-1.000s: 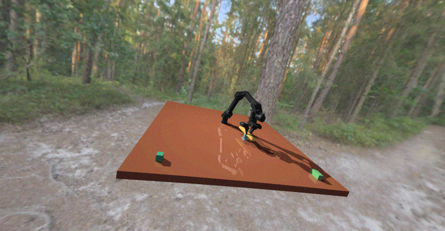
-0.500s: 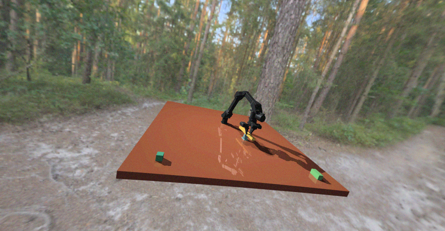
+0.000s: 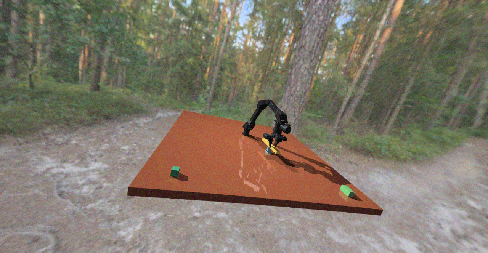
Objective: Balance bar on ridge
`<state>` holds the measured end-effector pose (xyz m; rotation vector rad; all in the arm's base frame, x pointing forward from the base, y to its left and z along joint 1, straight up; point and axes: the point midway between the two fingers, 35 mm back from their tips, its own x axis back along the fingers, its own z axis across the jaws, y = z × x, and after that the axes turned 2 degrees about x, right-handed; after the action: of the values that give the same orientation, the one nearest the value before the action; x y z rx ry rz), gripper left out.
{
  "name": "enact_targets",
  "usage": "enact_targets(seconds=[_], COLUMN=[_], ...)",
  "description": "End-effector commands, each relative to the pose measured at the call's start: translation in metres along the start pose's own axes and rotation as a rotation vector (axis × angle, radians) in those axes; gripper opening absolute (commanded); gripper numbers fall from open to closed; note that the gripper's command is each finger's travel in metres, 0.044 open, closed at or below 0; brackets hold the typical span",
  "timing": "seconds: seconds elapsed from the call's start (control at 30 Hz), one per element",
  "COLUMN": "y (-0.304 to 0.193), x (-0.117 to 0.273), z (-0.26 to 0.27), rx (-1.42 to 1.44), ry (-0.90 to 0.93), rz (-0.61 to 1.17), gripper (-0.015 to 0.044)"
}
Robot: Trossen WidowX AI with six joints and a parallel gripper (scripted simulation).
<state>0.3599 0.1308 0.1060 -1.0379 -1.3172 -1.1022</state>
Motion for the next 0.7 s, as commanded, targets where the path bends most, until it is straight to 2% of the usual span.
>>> enact_targets(seconds=[0.0,0.37,0.67], y=[-0.0001,-0.0001,-0.0001], x=[-0.0001,-0.0001,-0.0001], z=[0.0,0.0,0.0], rx=[0.0,0.0,0.0], ry=[0.0,0.0,0.0], rz=[0.0,0.0,0.0], gripper=[0.0185,0.0185,0.0421])
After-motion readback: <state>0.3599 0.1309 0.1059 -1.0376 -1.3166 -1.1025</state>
